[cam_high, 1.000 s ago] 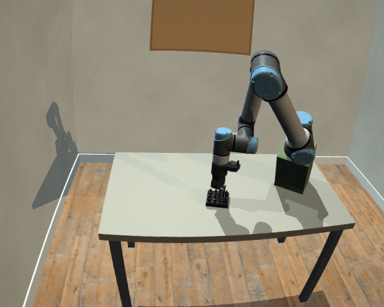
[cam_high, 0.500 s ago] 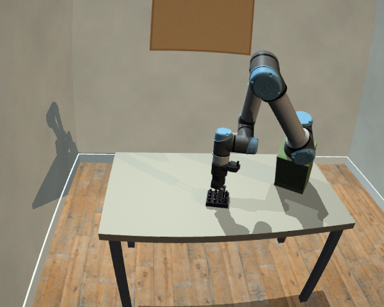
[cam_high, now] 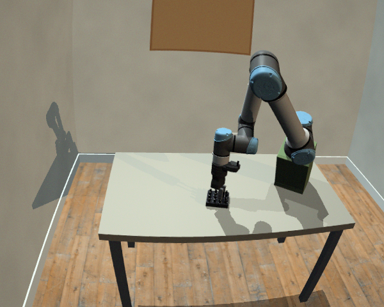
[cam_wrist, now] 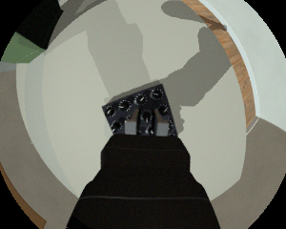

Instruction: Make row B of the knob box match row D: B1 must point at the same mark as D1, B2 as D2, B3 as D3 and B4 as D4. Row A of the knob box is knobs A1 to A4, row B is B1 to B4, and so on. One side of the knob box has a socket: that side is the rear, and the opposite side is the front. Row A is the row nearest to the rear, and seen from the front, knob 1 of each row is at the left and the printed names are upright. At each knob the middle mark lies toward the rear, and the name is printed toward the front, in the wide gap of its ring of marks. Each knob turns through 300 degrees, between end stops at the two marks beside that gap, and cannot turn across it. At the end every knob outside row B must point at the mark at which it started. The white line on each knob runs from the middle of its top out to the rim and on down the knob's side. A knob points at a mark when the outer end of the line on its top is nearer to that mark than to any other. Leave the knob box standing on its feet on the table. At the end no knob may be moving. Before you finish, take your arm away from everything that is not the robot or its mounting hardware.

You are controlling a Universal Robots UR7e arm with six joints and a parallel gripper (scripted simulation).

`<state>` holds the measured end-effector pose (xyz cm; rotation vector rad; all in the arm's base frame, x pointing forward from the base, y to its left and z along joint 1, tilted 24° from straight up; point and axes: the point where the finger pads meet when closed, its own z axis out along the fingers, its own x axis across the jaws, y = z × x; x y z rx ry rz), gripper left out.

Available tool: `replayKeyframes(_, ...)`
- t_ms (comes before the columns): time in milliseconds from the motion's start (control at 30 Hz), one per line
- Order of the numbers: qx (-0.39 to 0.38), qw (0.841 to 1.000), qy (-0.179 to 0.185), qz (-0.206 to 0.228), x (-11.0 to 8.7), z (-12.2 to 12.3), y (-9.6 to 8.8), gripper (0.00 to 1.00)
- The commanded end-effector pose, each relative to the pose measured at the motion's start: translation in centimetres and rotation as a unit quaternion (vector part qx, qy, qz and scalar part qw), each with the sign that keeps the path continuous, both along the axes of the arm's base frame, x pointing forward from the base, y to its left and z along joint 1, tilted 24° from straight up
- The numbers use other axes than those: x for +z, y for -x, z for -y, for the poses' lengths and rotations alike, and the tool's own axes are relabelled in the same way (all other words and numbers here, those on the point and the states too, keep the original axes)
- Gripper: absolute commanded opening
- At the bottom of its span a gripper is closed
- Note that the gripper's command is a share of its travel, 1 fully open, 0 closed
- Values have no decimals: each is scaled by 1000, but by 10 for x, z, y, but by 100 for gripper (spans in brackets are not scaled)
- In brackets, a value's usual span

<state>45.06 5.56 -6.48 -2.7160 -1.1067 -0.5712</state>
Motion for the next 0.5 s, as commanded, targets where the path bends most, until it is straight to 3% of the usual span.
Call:
replayKeyframes(0,0,1000,1,2,1,1,-2,46)
replayKeyframes(300,0,1000,1,2,1,1,-2,46)
replayKeyframes(333,0,1000,1,2,1,1,-2,30)
replayKeyframes(467,0,1000,1,2,1,1,-2,30)
